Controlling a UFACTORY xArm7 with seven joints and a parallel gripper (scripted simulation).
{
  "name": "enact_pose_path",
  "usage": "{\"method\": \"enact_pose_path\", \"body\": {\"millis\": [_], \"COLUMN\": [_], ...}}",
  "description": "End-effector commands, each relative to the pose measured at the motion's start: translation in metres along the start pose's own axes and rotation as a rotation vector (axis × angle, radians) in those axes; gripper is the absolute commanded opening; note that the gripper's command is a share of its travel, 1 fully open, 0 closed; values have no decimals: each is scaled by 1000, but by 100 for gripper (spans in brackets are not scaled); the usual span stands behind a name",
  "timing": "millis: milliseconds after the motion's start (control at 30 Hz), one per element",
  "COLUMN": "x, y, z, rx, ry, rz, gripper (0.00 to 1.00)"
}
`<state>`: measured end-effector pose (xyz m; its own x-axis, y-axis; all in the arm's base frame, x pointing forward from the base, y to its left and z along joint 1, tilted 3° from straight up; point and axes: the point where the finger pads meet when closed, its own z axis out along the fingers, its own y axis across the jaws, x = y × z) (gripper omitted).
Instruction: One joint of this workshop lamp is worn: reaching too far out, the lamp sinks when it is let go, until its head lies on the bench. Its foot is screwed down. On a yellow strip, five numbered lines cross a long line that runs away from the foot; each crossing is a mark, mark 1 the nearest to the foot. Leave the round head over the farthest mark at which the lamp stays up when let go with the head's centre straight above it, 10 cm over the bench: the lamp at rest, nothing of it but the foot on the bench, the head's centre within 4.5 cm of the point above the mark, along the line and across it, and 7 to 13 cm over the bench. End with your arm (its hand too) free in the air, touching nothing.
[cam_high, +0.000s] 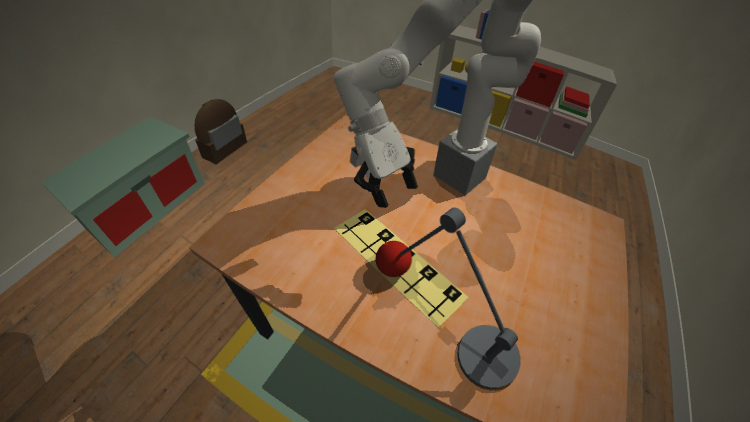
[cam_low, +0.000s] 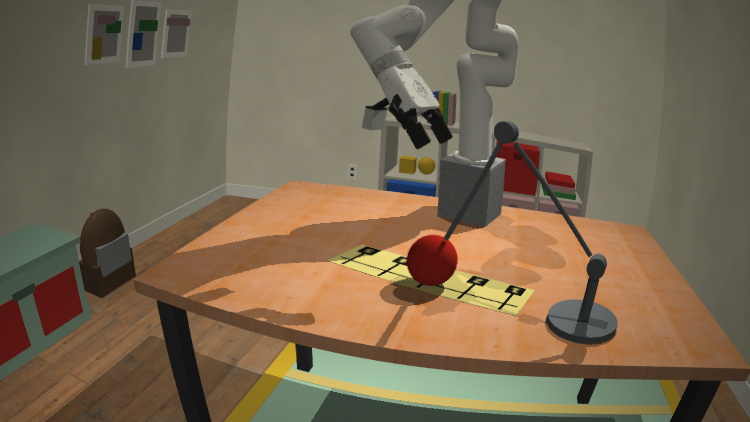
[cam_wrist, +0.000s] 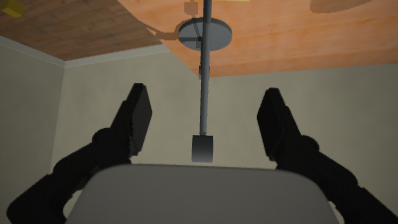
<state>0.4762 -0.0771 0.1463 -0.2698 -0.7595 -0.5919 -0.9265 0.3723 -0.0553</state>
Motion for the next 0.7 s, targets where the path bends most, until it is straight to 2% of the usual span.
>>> {"method": "enact_pose_path", "body": {"millis": [0,667], "x": [0,0], "y": [-2,-2], "z": [0,2], "rx": [5,5], "ry": [-1,-1], "rz": [-1,-1], "gripper": [100,100]}}
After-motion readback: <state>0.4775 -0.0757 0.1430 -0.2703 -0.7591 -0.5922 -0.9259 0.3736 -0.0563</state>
